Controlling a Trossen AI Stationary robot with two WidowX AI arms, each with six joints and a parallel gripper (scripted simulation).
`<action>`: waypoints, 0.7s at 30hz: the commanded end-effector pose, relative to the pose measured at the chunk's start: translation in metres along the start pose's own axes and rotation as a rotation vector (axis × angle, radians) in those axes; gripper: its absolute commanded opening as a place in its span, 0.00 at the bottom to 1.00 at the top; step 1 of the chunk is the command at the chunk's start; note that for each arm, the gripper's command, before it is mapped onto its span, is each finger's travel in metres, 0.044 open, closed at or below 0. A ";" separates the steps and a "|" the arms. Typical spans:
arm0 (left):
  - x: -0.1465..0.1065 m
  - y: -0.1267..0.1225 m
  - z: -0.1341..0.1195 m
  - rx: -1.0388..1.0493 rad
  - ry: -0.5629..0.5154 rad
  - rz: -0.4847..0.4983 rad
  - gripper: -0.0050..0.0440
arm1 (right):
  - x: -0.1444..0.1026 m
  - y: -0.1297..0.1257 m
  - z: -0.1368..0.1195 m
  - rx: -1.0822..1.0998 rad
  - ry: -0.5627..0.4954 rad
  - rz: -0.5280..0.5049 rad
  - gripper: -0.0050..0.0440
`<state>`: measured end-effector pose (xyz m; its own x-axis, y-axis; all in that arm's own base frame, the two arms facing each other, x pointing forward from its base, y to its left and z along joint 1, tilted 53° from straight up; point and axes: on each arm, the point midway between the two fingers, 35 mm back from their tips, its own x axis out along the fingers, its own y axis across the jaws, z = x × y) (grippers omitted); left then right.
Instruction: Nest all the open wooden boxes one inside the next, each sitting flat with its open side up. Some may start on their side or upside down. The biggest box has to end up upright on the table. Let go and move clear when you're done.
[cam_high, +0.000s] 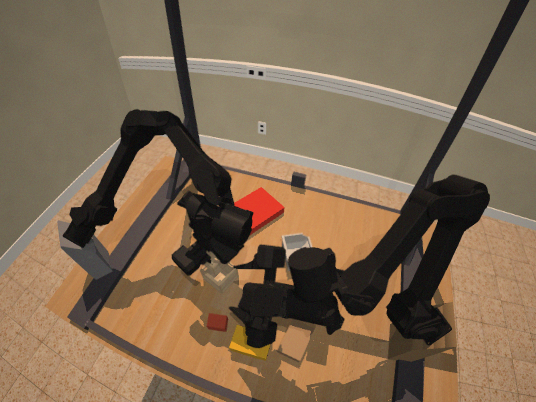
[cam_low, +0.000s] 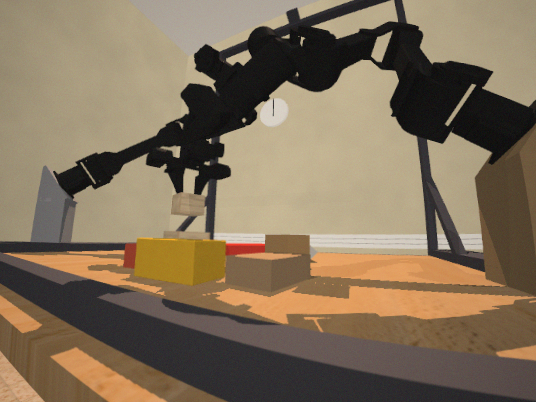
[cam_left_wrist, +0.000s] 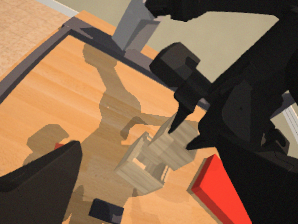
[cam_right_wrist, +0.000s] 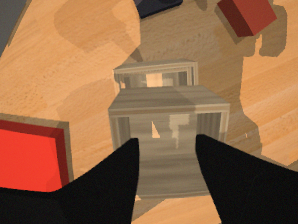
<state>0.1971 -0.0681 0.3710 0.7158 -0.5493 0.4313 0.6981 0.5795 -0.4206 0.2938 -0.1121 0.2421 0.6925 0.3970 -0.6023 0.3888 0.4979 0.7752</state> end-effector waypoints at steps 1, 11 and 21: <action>-0.006 -0.006 0.003 0.052 -0.011 -0.049 0.92 | -0.004 0.004 0.001 -0.013 -0.014 0.002 0.58; -0.021 -0.016 0.001 0.224 -0.012 -0.118 0.92 | -0.004 0.004 0.001 -0.013 -0.014 0.002 0.58; -0.034 -0.023 -0.007 0.370 0.010 -0.155 0.92 | -0.004 0.004 0.001 -0.013 -0.014 0.002 0.58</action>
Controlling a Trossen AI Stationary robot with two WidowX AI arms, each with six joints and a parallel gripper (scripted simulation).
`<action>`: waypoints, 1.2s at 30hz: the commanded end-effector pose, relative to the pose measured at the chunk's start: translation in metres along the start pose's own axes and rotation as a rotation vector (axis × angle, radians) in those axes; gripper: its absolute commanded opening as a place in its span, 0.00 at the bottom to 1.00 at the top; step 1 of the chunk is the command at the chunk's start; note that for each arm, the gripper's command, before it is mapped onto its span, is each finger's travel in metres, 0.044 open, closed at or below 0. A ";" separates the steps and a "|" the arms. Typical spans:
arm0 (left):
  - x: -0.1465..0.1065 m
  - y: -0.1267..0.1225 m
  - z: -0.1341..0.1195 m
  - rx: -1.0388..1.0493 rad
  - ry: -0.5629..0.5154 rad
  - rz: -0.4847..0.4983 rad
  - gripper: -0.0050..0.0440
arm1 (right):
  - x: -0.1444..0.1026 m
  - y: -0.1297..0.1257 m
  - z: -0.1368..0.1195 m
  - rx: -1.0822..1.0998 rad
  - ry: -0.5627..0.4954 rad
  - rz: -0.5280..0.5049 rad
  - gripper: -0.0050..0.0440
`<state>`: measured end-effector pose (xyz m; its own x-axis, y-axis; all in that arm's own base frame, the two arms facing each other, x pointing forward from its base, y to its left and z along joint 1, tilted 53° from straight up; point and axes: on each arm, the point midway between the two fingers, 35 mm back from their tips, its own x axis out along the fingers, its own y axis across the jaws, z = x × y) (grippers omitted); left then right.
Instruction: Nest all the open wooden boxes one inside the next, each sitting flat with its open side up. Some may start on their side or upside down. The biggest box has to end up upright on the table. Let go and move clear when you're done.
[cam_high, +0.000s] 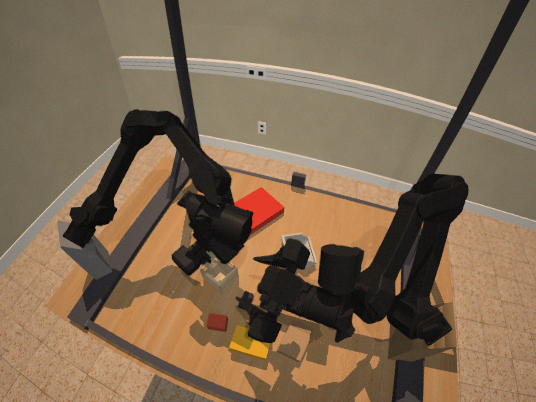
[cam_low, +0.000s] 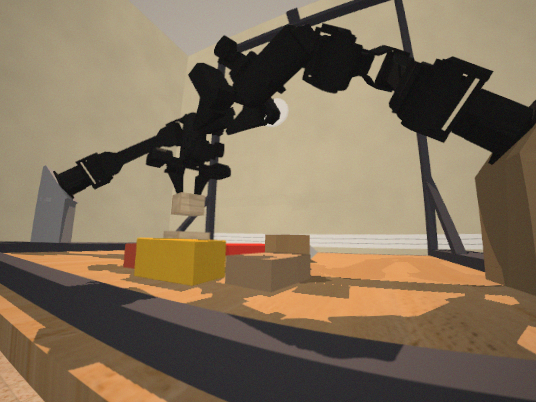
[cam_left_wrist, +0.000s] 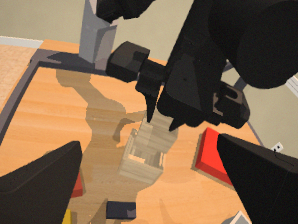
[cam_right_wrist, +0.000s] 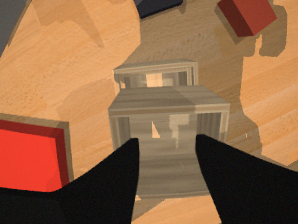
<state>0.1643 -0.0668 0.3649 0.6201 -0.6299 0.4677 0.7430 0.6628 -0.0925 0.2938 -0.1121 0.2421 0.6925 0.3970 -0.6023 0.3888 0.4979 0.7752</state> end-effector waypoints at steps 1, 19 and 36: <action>-0.007 -0.006 -0.003 0.067 0.016 -0.030 0.92 | -0.004 0.004 0.001 -0.013 -0.014 0.002 0.58; -0.023 -0.022 -0.018 0.285 0.080 -0.072 0.92 | -0.004 0.004 0.001 -0.013 -0.014 0.002 0.58; -0.023 -0.025 -0.018 0.321 0.084 -0.080 0.92 | -0.005 0.005 0.003 -0.274 -0.018 -0.001 0.58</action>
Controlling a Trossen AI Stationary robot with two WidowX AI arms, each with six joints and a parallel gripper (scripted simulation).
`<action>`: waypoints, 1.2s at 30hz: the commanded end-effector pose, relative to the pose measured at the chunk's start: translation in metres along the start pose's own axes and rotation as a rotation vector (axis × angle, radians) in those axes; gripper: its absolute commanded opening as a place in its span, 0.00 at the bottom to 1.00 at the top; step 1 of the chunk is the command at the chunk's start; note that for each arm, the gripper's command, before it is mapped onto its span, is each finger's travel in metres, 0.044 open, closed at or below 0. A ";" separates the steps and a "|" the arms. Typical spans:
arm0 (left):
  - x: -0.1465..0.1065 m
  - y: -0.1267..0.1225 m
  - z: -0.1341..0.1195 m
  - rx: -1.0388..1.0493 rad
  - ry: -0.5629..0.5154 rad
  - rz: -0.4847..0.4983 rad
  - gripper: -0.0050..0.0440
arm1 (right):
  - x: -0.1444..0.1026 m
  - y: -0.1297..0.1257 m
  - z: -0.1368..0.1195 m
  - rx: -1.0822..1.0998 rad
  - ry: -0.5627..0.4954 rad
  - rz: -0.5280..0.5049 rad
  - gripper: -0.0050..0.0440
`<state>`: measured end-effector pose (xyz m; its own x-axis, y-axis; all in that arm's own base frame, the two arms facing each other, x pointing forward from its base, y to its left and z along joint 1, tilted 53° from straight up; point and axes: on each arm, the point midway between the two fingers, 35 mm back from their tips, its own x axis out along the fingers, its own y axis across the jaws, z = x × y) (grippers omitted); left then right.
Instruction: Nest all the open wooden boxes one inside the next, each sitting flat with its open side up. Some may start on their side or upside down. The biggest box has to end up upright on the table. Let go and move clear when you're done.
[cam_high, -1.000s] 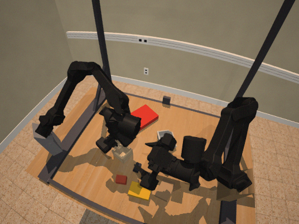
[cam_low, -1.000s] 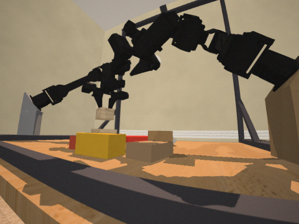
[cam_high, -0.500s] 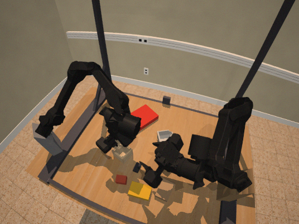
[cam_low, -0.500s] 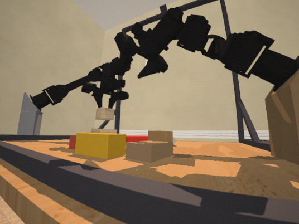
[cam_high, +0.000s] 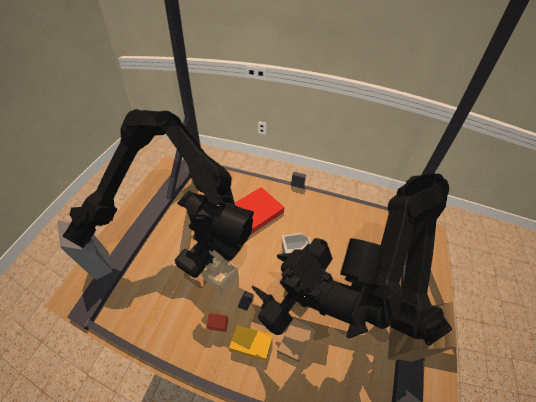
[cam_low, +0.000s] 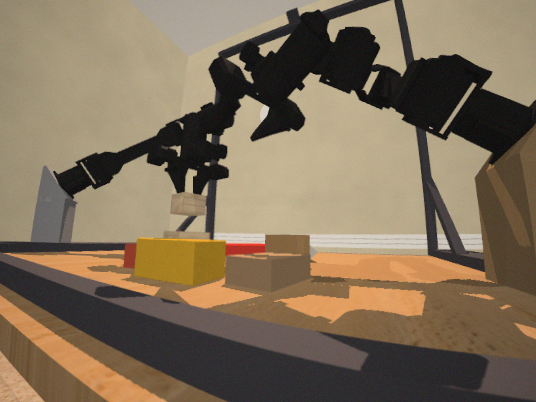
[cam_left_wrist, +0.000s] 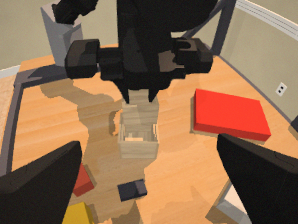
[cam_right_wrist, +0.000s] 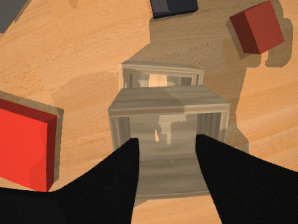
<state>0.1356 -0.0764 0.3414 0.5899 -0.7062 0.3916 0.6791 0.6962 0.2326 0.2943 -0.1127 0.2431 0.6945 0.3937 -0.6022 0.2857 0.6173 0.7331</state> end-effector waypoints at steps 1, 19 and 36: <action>0.000 0.001 -0.001 -0.004 0.005 0.000 0.92 | -0.005 0.004 0.003 -0.145 -0.014 -0.001 0.58; 0.000 0.001 -0.001 -0.004 0.005 0.000 0.92 | -0.005 0.004 0.003 -0.701 -0.014 -0.007 0.58; 0.000 0.001 -0.001 -0.004 0.005 0.000 0.92 | -0.005 0.003 0.004 -1.221 -0.012 -0.013 0.58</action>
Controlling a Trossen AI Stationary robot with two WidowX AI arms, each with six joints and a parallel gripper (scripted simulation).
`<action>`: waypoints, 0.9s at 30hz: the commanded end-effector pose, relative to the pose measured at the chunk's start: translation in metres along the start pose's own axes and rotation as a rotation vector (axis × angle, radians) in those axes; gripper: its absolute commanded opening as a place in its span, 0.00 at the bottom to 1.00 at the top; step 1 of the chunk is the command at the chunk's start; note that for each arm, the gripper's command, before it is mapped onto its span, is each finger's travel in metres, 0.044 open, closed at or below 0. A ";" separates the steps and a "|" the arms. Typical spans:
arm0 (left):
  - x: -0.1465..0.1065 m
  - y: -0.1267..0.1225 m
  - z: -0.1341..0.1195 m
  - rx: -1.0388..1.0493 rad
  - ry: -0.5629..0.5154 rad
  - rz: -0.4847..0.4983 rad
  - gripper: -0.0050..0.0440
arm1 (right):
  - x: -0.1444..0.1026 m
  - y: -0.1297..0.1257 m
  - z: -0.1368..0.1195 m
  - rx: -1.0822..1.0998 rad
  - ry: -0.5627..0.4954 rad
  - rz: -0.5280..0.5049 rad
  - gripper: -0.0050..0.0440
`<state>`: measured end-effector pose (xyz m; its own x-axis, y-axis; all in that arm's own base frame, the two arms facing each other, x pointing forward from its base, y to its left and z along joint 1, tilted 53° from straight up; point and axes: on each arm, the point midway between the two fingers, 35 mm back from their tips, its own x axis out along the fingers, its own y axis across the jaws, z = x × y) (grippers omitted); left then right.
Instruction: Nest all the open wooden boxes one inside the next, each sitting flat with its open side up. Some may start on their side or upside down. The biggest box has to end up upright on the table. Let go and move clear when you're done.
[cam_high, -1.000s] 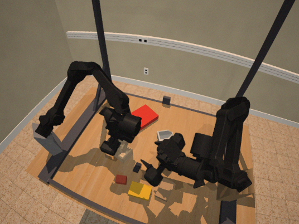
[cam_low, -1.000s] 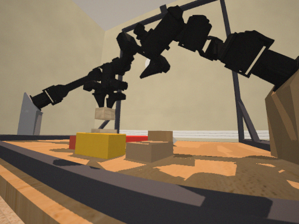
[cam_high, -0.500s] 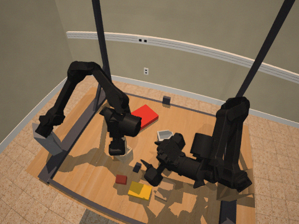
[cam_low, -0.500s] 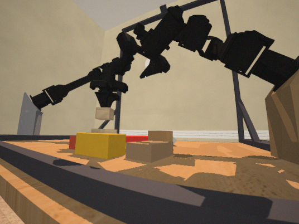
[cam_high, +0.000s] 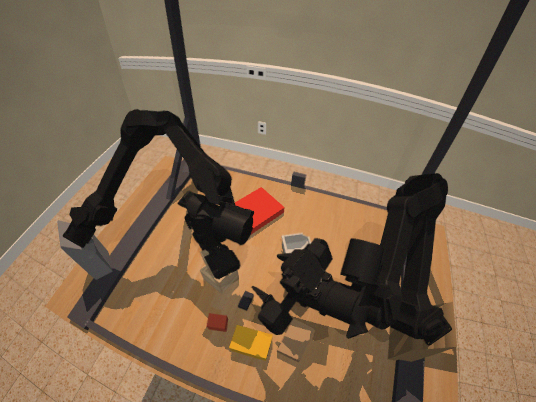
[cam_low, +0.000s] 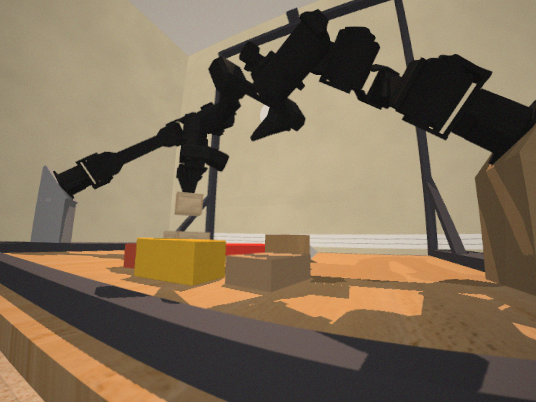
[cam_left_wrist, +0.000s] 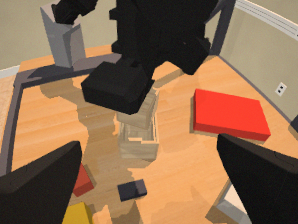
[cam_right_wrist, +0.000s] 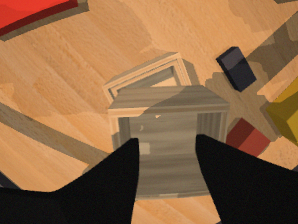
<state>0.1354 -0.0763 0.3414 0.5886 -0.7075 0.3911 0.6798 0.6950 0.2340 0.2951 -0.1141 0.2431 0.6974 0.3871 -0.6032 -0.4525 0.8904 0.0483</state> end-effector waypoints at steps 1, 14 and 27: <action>0.000 0.001 -0.001 -0.005 0.005 0.001 0.92 | -0.005 0.000 0.004 -0.158 -0.004 -0.009 0.58; 0.000 0.001 -0.001 -0.005 0.005 0.001 0.92 | -0.005 -0.001 0.004 -0.540 -0.001 -0.011 0.58; 0.000 0.001 -0.001 -0.005 0.005 0.001 0.92 | -0.004 0.001 0.003 -0.959 -0.003 -0.008 0.58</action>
<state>0.1354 -0.0763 0.3414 0.5886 -0.7075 0.3911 0.6798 0.6950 0.2340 0.2951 -0.1144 0.2430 0.6971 0.3854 -0.6045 -0.7165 0.4050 -0.5681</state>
